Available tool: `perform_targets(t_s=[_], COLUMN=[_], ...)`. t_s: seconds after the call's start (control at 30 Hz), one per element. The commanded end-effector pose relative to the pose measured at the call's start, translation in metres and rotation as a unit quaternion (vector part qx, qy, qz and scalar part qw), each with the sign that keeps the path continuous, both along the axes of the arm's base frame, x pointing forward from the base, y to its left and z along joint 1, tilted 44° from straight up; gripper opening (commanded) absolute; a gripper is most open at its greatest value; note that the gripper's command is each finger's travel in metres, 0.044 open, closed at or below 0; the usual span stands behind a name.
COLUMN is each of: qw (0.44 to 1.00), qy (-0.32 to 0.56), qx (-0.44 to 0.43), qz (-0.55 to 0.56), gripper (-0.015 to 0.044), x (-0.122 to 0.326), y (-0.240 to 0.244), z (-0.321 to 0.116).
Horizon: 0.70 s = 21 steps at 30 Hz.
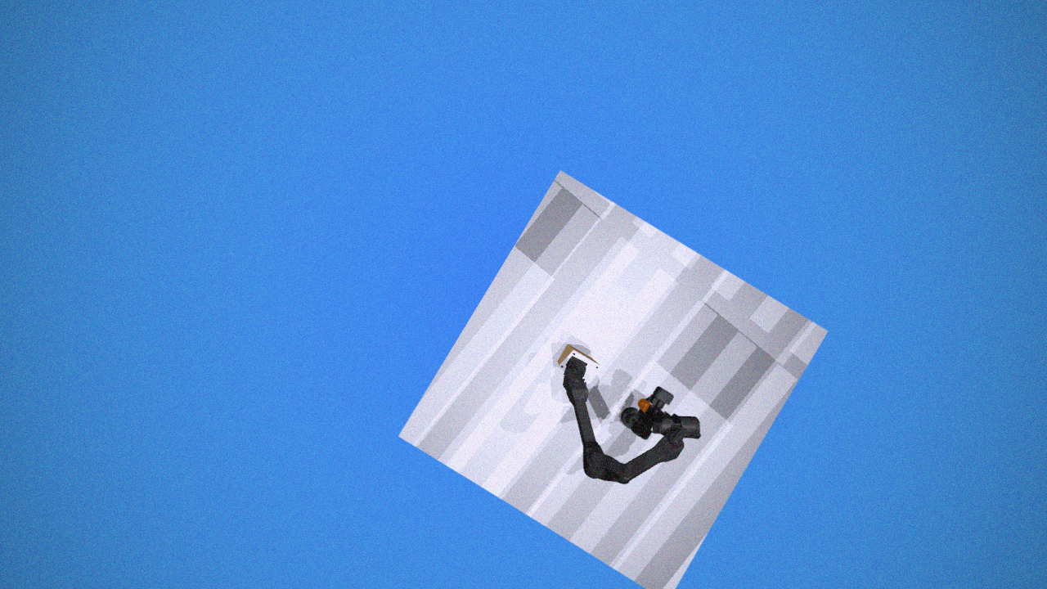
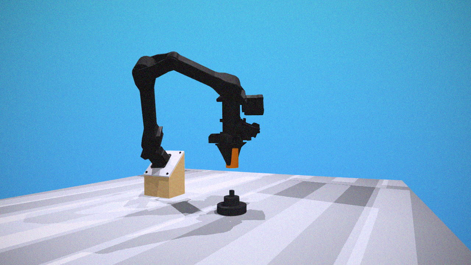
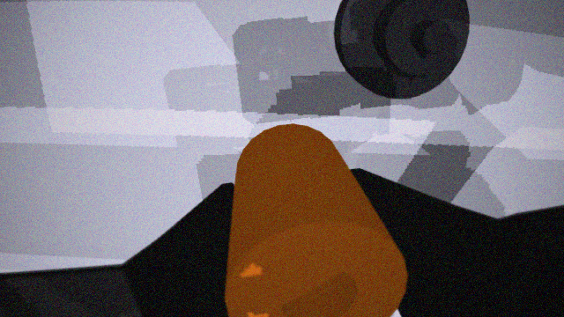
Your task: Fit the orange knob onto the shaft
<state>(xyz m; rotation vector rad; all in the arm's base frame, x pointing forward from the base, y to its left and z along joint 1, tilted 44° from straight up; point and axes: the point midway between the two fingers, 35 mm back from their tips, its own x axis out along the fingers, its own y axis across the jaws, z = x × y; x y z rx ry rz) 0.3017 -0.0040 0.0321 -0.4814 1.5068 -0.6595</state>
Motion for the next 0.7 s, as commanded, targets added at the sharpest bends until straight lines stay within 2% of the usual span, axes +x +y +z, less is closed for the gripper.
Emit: perform_targets(t_s=[0.0, 0.67], qw=[1.0, 1.0], qy=[-0.006, -0.007], qx=[-0.001, -0.012], qz=[0.004, 0.002], gripper=[0.0, 0.0], x=[0.007, 0.026], y=[-0.007, -0.061], z=[0.006, 0.029])
